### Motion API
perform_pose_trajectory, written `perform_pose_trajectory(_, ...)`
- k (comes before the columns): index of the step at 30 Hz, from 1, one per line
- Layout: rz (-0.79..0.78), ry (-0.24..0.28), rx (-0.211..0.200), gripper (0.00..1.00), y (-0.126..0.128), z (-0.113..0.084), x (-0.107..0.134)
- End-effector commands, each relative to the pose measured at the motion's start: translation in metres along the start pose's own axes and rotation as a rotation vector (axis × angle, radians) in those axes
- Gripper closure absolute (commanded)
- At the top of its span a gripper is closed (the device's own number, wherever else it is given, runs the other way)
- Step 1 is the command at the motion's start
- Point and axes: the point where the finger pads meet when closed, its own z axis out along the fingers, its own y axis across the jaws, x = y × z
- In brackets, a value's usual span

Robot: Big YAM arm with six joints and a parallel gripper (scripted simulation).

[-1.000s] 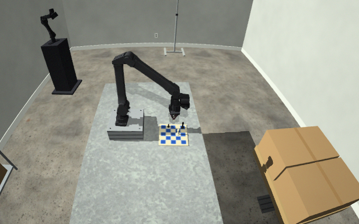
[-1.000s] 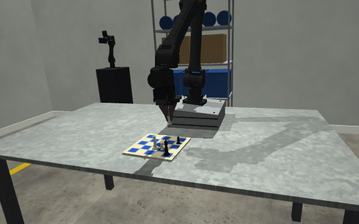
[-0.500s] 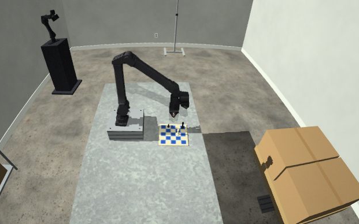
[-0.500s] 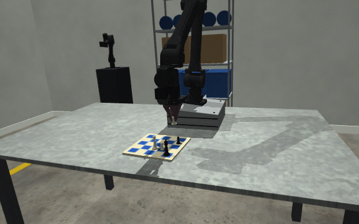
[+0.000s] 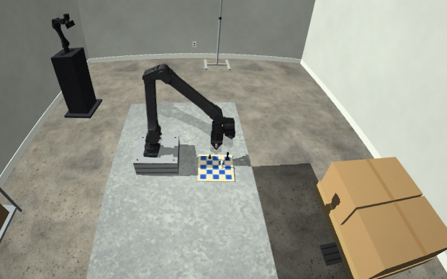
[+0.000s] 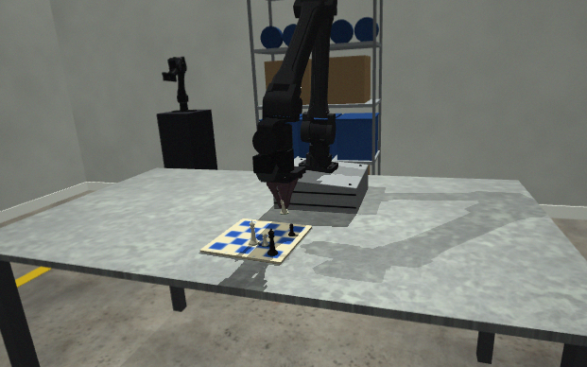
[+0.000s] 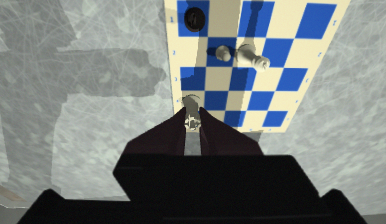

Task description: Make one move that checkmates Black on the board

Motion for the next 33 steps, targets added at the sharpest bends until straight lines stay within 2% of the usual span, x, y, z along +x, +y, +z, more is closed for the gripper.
perform_pose_trajectory(1,0.000,0.026,0.004,1.00,0.005,0.030,0.006)
perform_pose_trajectory(7,0.000,0.027,0.004,1.00,0.005,0.058,0.007)
perform_pose_trajectory(9,0.000,0.027,0.004,1.00,0.005,0.058,0.007)
perform_pose_trajectory(15,0.000,0.027,0.004,1.00,0.005,0.075,0.008)
perform_pose_trajectory(33,-0.001,0.030,0.005,1.00,0.005,0.080,0.009)
